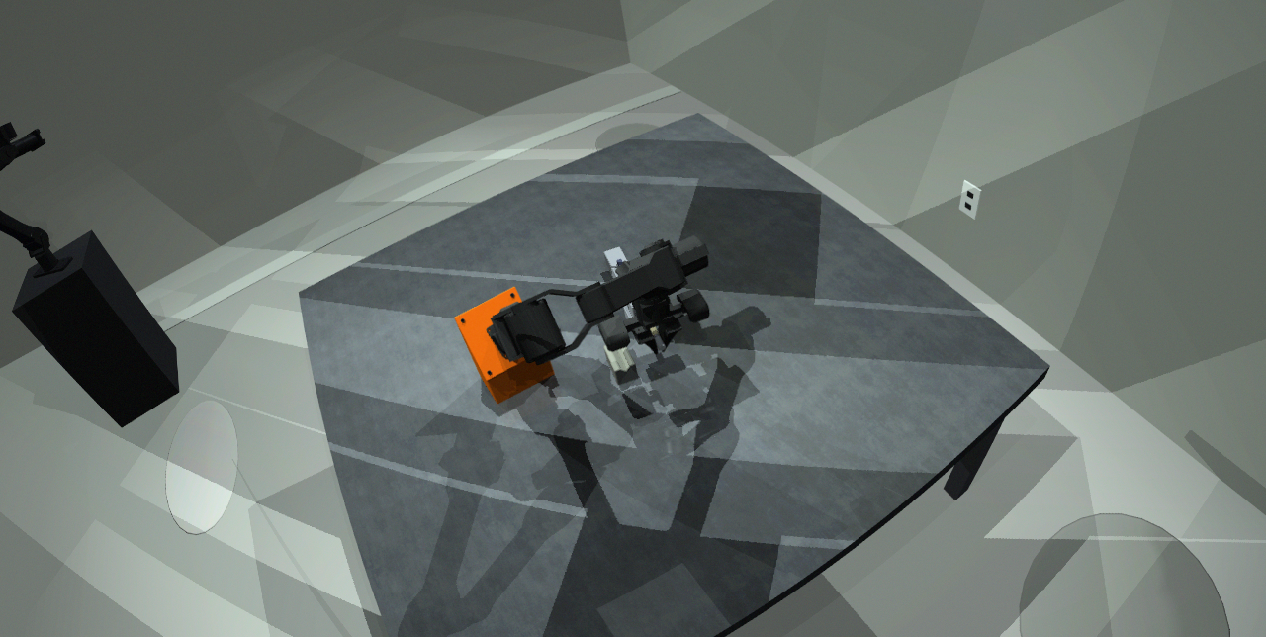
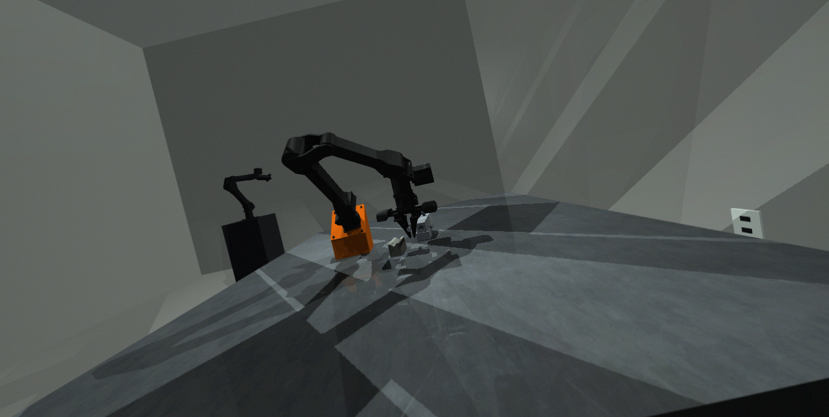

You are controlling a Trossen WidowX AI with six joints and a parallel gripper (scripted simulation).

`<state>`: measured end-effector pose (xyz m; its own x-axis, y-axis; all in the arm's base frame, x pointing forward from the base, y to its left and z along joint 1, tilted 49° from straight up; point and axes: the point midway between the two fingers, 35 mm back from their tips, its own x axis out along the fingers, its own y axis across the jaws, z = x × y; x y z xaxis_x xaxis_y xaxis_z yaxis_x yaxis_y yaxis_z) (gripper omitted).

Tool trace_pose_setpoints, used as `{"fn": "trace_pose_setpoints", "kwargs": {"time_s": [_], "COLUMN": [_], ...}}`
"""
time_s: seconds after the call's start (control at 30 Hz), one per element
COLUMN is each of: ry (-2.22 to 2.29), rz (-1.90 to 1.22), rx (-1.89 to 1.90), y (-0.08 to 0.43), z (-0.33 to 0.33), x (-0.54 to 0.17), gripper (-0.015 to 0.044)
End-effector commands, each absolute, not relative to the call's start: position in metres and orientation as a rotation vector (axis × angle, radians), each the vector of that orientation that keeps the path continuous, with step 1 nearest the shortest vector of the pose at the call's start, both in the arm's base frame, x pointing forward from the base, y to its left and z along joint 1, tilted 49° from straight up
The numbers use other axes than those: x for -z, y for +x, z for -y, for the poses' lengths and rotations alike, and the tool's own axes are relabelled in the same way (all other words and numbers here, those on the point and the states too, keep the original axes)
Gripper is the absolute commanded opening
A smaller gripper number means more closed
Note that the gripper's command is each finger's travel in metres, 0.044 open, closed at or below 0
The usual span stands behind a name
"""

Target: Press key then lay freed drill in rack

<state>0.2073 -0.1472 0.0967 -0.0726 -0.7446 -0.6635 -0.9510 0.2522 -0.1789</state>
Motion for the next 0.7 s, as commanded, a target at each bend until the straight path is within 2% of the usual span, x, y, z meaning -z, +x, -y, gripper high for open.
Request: {"fn": "trace_pose_setpoints", "kwargs": {"time_s": [0.0, 0.67], "ry": [-1.546, -1.546], "rz": [-1.865, -1.866], "rx": [-0.391, -0.392], "y": [0.209, 0.198], "z": [0.146, 0.142], "x": [-0.099, -0.101], "gripper": [0.0000, 0.0000]}}
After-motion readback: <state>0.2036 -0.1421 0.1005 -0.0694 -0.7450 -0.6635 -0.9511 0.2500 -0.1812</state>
